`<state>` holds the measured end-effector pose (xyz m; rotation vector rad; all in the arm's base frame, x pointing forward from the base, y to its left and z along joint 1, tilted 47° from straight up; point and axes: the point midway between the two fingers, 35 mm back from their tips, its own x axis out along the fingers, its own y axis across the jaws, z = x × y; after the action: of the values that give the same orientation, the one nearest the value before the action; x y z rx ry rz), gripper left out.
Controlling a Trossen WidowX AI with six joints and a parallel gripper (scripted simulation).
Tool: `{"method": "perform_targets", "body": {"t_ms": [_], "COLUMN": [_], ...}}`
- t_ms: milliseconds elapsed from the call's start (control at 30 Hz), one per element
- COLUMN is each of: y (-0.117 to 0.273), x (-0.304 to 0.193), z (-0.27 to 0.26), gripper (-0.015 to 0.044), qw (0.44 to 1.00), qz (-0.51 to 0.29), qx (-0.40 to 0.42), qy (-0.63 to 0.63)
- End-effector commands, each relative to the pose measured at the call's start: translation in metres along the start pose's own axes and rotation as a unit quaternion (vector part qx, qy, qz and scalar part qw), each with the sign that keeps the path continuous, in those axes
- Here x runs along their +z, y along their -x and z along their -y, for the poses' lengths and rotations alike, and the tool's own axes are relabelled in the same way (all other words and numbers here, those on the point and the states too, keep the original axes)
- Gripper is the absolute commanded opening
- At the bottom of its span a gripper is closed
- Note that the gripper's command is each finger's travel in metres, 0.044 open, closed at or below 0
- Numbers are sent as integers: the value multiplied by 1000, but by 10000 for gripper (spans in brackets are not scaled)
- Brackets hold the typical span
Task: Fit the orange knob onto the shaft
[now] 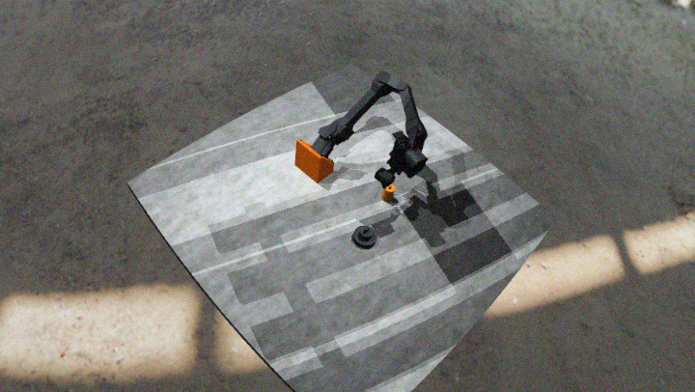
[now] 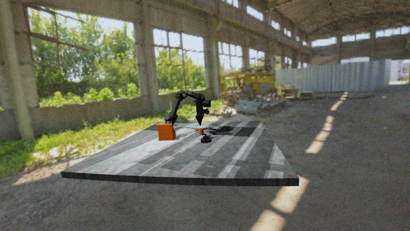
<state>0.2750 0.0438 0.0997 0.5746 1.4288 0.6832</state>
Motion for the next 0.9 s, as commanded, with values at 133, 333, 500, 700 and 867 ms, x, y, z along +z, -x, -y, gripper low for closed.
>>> {"method": "perform_targets", "body": {"t_ms": [133,333,500,700,867], "y": [-20,-28,-36,-45,-53], "x": [0,1,2,2,2], "z": [0,0,0,0,0], "gripper": [440,440,440,440,440], "qw": [1000,1000,1000,1000,1000], "qz": [3,3,3,3,3], "qx": [2,2,1,1,1], "qy": [-3,-3,-3,-3,-2]}}
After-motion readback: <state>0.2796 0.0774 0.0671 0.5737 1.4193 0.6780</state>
